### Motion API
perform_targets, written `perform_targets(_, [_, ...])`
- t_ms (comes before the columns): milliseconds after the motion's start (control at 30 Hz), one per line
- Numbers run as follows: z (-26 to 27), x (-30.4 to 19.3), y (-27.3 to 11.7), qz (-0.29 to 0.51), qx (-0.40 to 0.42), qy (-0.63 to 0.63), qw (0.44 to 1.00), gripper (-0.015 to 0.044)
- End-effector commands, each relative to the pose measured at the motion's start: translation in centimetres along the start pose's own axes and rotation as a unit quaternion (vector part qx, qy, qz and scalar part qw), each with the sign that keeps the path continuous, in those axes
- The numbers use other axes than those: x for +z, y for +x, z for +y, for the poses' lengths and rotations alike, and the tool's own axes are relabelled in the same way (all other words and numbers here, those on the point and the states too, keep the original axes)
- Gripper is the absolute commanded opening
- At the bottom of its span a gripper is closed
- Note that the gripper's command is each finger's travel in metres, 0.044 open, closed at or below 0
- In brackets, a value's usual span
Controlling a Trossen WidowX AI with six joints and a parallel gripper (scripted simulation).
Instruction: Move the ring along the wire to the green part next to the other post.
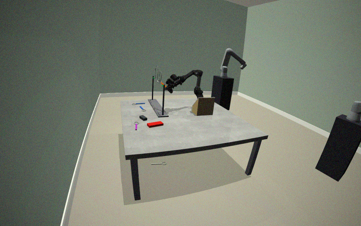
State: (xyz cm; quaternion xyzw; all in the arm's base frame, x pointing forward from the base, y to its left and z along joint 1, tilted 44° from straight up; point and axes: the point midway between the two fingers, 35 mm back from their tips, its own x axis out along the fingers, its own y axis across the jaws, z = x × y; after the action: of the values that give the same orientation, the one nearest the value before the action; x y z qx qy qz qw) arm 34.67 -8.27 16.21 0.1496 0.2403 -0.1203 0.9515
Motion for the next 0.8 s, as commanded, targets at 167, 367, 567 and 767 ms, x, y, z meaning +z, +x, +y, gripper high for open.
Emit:
perform_targets(167, [3.4,0.5,-0.7,0.011,0.057,0.092,0.994,-0.015])
perform_targets(367, [5.2,1.0,-1.2,0.018,0.088,0.148,0.985,-0.015])
perform_targets(567, [6.8,1.6,-1.8,0.025,0.117,0.2,0.973,-0.015])
perform_targets(767, [8.3,2.4,-2.4,0.031,0.144,0.248,0.957,-0.015])
